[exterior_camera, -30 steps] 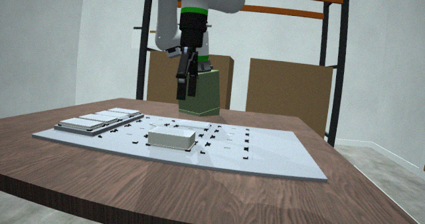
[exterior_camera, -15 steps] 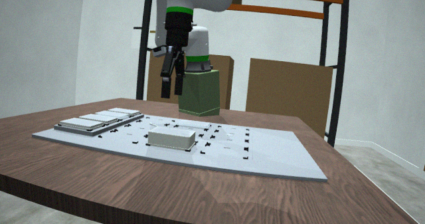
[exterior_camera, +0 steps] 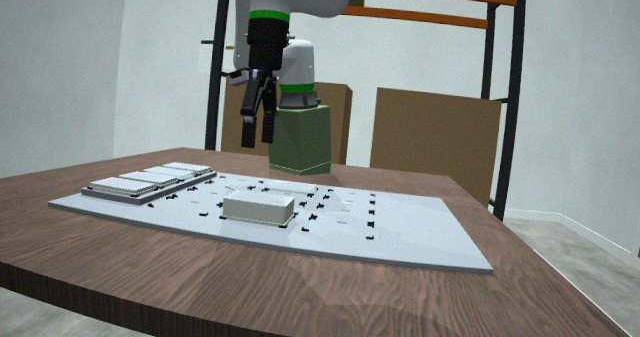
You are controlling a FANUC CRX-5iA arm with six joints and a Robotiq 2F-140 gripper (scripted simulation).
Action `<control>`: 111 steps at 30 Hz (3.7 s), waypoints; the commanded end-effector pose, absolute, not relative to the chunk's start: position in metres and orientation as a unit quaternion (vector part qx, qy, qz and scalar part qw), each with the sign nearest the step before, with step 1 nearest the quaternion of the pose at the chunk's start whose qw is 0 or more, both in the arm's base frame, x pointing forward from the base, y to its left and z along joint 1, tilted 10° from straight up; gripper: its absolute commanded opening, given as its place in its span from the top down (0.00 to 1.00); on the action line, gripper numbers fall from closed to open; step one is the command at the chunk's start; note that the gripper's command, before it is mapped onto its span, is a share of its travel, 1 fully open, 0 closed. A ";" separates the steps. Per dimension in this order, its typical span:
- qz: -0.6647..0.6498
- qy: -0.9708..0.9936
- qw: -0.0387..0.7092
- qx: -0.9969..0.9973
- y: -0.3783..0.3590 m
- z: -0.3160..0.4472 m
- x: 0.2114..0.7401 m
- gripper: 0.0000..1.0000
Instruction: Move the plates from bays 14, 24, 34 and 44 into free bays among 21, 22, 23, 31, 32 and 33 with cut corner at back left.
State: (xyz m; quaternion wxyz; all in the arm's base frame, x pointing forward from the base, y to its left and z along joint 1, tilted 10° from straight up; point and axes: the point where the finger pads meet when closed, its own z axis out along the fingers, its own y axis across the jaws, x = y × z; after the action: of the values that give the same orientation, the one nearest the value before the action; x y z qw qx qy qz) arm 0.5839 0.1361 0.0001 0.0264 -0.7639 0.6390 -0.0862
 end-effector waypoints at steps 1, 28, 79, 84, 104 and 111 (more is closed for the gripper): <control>-0.087 0.639 0.027 -0.764 0.136 0.001 0.584 0.00; -0.087 0.639 0.027 -0.764 0.136 0.001 0.584 0.00; -0.087 0.639 0.027 -0.764 -0.025 0.017 0.612 0.00; -0.087 0.639 0.027 -0.764 -0.025 0.017 0.612 0.00; -0.087 0.639 0.027 -0.764 -0.025 0.017 0.612 0.00; -0.087 0.639 0.027 -0.764 -0.025 0.017 0.612 0.00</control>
State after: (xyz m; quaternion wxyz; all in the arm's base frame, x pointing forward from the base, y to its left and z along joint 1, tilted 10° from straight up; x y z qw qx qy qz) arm 0.6115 -0.0247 0.0162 0.0265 -0.7639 0.6390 -0.0862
